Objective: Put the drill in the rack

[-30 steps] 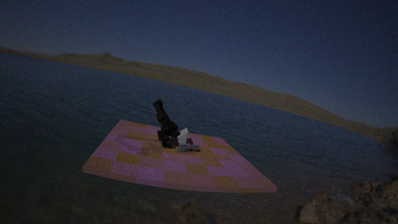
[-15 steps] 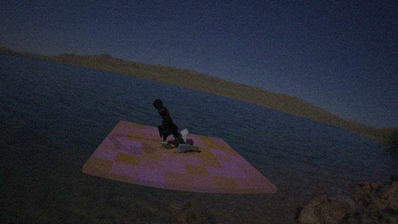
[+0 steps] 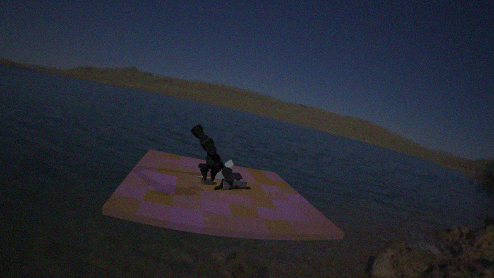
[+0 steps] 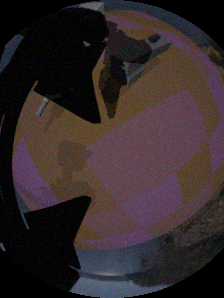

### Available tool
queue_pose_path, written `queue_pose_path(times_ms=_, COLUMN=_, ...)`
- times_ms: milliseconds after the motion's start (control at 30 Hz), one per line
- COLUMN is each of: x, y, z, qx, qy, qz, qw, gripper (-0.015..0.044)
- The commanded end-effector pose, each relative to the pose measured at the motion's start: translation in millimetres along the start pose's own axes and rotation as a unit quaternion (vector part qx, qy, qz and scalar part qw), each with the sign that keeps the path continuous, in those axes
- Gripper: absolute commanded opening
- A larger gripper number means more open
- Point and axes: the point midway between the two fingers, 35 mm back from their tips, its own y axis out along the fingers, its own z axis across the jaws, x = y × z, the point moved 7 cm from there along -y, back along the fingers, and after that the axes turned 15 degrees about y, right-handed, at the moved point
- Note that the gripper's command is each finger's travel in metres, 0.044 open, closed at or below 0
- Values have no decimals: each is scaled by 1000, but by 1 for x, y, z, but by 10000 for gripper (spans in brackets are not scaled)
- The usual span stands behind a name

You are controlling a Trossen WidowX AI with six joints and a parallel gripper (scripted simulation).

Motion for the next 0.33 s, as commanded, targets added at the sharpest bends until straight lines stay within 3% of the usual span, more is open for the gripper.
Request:
queue_pose_path(times_ms=0, x=58, y=12, z=-22, qx=-33, qy=249, qz=-97, qw=963, gripper=440)
queue_pose_path(times_ms=133, x=92, y=20, z=-33, qx=-34, qy=396, qz=-160, qw=904, gripper=440)
queue_pose_path(times_ms=300, x=132, y=29, z=-45, qx=-14, qy=562, qz=-241, qw=791, gripper=440)
